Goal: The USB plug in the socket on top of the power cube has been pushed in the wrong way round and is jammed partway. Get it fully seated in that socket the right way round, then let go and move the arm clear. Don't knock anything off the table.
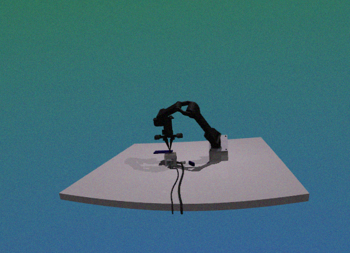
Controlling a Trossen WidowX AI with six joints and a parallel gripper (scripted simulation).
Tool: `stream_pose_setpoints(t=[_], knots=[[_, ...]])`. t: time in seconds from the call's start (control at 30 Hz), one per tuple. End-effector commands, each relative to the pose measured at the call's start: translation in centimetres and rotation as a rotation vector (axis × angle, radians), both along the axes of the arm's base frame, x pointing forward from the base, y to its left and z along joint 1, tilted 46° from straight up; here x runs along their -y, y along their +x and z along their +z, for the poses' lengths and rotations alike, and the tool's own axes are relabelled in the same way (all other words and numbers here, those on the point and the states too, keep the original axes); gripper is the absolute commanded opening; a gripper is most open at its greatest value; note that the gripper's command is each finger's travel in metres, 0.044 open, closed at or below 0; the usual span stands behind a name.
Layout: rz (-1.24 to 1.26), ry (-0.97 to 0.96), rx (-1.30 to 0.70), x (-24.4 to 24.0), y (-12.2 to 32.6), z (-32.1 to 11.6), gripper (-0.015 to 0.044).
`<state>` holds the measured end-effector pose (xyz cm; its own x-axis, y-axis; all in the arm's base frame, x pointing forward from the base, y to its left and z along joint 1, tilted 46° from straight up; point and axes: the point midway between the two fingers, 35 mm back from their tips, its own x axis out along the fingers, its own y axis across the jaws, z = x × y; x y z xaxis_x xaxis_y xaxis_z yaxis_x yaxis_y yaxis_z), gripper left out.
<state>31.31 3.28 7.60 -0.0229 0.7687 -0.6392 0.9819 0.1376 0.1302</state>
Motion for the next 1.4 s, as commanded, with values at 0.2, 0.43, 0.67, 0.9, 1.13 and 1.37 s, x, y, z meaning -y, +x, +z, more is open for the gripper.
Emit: stream_pose_setpoints(t=[0.2, 0.43, 0.67, 0.9, 1.13, 1.37], knots=[[-0.005, 0.003, -0.003, -0.13, 0.03, -0.07, 0.0], [-0.005, 0.003, -0.003, -0.19, 0.03, -0.13, 0.0], [-0.005, 0.004, -0.003, -0.25, 0.03, -0.19, 0.0], [-0.005, 0.004, -0.003, -0.31, 0.02, -0.25, 0.0], [-0.005, 0.004, -0.003, -0.37, 0.02, -0.31, 0.0], [-0.005, 0.004, -0.003, -0.43, 0.02, -0.37, 0.0]])
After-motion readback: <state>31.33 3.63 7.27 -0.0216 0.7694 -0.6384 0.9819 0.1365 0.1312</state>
